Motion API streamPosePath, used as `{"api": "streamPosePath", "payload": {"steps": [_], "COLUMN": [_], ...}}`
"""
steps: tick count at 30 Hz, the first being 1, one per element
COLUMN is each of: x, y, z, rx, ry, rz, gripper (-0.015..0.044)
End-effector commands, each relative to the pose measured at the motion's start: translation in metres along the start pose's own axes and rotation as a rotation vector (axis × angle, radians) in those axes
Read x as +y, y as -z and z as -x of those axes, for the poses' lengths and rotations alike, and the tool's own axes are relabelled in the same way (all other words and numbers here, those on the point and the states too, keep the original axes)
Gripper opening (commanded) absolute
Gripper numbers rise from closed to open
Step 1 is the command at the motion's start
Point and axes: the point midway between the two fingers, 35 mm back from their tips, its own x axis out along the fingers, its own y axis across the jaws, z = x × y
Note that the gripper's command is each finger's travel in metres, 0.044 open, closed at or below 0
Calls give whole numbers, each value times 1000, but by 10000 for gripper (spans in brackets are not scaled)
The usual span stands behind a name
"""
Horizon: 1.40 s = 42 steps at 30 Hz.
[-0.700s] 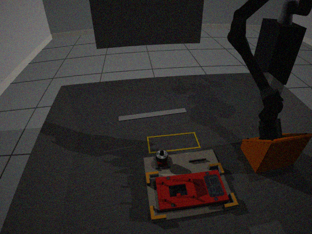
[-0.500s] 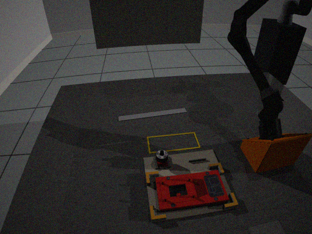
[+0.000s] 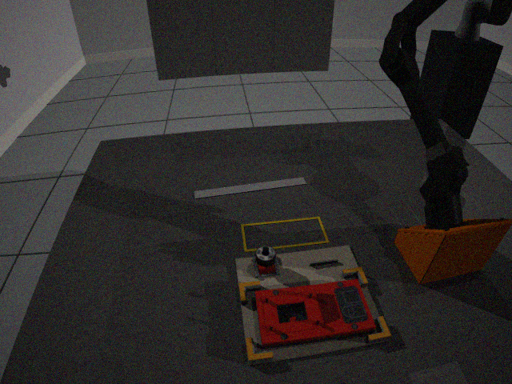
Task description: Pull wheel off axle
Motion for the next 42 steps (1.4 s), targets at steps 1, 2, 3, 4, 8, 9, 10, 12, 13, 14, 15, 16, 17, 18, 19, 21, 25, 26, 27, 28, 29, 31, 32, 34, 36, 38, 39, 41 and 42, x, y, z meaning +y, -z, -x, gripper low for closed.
{"api": "streamPosePath", "payload": {"steps": [1,2,3,4,8,9,10,12,13,14,15,16,17,18,19,21,25,26,27,28,29,31,32,34,36,38,39,41,42], "x": [-5,-8,-10,-13,-28,-31,-35,-44,-48,-53,-58,-64,-69,-75,-81,-92,-115,-120,-125,-130,-135,-144,-150,-162,-174,-183,-188,-201,-209], "y": [35,43,50,57,85,91,99,117,125,133,141,149,157,164,172,180,197,202,207,211,215,217,219,221,225,230,233,237,240], "z": [8,9,11,13,23,25,29,37,42,47,52,57,62,68,74,85,107,112,117,123,129,135,140,149,160,170,175,189,197], "rx": [109,133,157,182,279,301,328,390,421,452,483,514,544,575,605,649,739,763,786,809,832,844,852,868,902,940,958,1004,1031], "ry": [0,2,4,7,20,24,29,41,48,56,64,73,82,92,102,117,152,162,172,183,195,202,208,219,239,262,273,301,319], "rz": [27,40,53,66,119,131,138,155,164,173,182,191,201,210,219,246,285,291,296,302,307,328,341,367,385,393,397,414,424], "gripper": [300,300,300,300,300,300,300,300,300,300,300,300,300,300,300,300,300,300,300,300,300,300,300,300,300,300,300,300,300]}}
